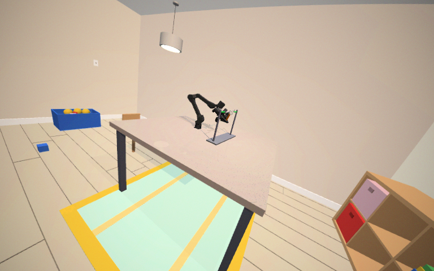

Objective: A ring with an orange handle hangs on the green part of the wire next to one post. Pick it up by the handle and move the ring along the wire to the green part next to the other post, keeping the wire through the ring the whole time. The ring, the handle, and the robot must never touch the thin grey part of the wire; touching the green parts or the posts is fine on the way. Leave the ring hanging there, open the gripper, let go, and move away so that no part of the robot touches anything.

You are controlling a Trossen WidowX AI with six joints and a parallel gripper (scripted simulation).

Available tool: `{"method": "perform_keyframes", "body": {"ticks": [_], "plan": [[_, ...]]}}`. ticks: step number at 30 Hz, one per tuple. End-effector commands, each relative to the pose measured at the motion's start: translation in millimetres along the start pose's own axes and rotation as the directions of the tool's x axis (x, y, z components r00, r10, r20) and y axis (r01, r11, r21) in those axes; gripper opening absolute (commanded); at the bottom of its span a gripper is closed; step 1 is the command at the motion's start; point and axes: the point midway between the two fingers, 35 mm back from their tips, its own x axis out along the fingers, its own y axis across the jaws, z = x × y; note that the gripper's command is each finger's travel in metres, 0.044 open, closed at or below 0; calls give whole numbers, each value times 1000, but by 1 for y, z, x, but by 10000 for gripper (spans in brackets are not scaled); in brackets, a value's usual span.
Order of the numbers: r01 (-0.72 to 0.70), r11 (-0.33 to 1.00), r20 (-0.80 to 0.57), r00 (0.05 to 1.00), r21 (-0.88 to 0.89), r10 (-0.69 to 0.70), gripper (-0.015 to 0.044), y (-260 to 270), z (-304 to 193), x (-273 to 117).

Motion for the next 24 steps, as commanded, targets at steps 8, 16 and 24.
{"method": "perform_keyframes", "body": {"ticks": [8,16,24], "plan": [[38,961,-130,992,274,-2,-150,43,11,-19],[60,911,-161,987,408,7,-150,69,21,-24],[52,934,-160,987,353,6,-150,69,22,-24]]}}
